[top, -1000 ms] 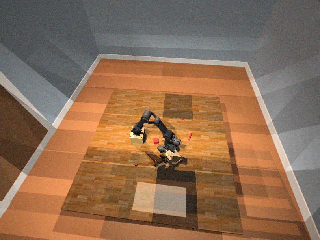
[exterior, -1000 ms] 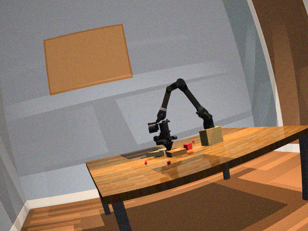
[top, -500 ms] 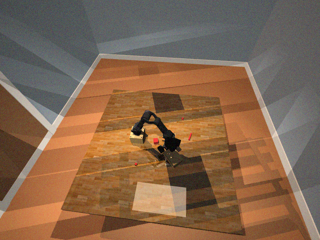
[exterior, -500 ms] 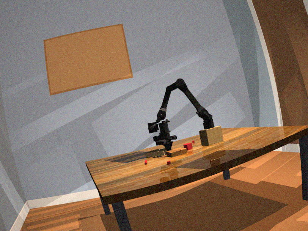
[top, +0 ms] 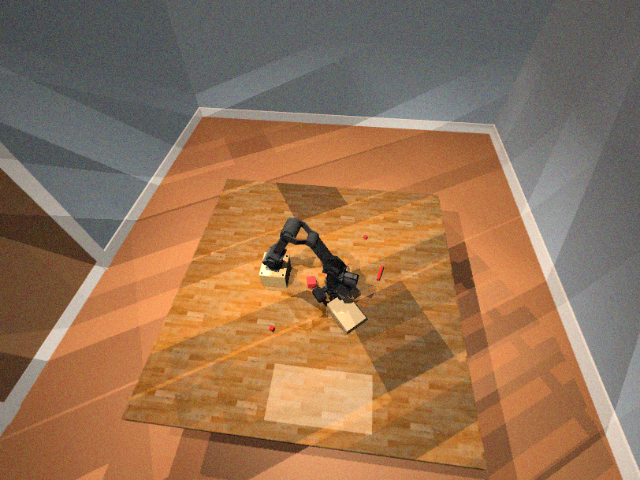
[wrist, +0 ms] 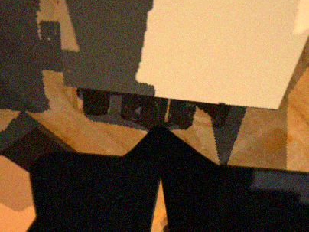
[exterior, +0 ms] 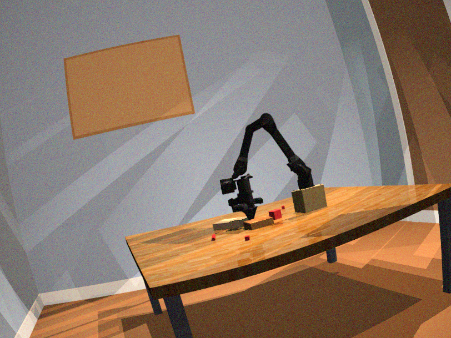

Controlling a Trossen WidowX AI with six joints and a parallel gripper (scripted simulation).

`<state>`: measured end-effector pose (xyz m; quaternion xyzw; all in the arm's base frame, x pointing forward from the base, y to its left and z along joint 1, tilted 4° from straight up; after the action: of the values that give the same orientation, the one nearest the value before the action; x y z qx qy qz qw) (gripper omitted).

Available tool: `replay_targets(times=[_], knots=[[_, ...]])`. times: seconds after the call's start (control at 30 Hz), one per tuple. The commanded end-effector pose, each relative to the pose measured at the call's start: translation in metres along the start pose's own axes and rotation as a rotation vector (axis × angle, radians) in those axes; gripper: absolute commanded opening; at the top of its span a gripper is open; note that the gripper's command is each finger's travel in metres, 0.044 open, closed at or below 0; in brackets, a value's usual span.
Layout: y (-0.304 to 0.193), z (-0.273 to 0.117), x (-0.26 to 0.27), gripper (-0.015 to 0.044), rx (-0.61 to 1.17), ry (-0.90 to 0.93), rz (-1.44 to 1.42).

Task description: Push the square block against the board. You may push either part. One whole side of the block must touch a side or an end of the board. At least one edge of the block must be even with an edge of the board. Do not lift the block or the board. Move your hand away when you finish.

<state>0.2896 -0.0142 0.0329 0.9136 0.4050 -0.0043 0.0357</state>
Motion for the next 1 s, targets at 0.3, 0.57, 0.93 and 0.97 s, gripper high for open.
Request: replay_targets(times=[0.3, 0.57, 0.93, 0.97], knots=[[-0.022, 0.000, -0.002, 0.0000, -0.004, -0.001, 0.001], [-0.019, -0.055, -0.001, 0.0000, -0.004, -0.001, 0.001], [0.044, -0.065, 0.011, 0.0000, -0.009, 0.001, 0.001], [0.056, -0.066, 0.012, 0.0000, -0.010, 0.001, 0.001]])
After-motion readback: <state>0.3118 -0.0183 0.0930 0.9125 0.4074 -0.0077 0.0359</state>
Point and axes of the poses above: the point midway between the two fingers, 35 mm back from their tips, its own z axis out along the fingers, its own x axis across the jaws, y = z × x, the point moved 9 cm from there along -z, back along the fingers, and after that the axes turned 4 degrees about z, right-handed, at the moved point
